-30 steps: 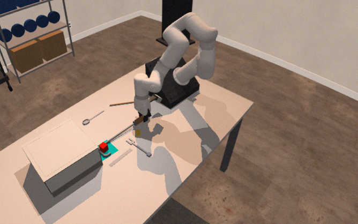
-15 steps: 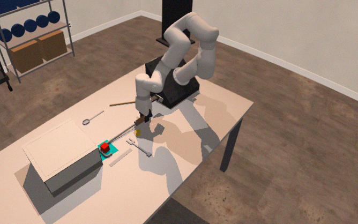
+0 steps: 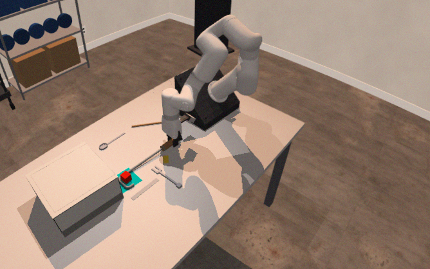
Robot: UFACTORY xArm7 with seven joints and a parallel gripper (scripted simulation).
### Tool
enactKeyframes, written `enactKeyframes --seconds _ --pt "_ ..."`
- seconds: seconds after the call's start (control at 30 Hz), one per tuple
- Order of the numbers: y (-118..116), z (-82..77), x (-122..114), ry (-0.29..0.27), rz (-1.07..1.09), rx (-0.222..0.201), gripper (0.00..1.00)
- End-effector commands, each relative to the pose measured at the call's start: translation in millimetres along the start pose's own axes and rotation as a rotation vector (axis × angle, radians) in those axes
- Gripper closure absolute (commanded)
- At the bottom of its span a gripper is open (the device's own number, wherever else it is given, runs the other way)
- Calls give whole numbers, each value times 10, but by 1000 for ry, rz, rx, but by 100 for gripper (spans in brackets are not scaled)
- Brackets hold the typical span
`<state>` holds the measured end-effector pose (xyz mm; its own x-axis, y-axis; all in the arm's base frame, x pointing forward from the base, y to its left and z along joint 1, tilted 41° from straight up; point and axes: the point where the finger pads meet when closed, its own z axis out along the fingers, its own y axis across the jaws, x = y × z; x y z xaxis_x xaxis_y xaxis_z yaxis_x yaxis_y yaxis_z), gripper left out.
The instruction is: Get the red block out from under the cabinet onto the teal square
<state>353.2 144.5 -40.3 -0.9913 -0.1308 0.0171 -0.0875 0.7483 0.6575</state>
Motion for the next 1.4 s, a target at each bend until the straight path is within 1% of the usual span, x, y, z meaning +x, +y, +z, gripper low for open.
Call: enactKeyframes --seconds 0.0,0.6,0.63,1.37 --pt "-88 -16 -73 -5 2 2 100" --pt "-109 -16 -89 -5 1 2 100" --pt "-109 -16 -89 -5 1 2 43" --pt "-109 -16 -89 -5 1 2 43"
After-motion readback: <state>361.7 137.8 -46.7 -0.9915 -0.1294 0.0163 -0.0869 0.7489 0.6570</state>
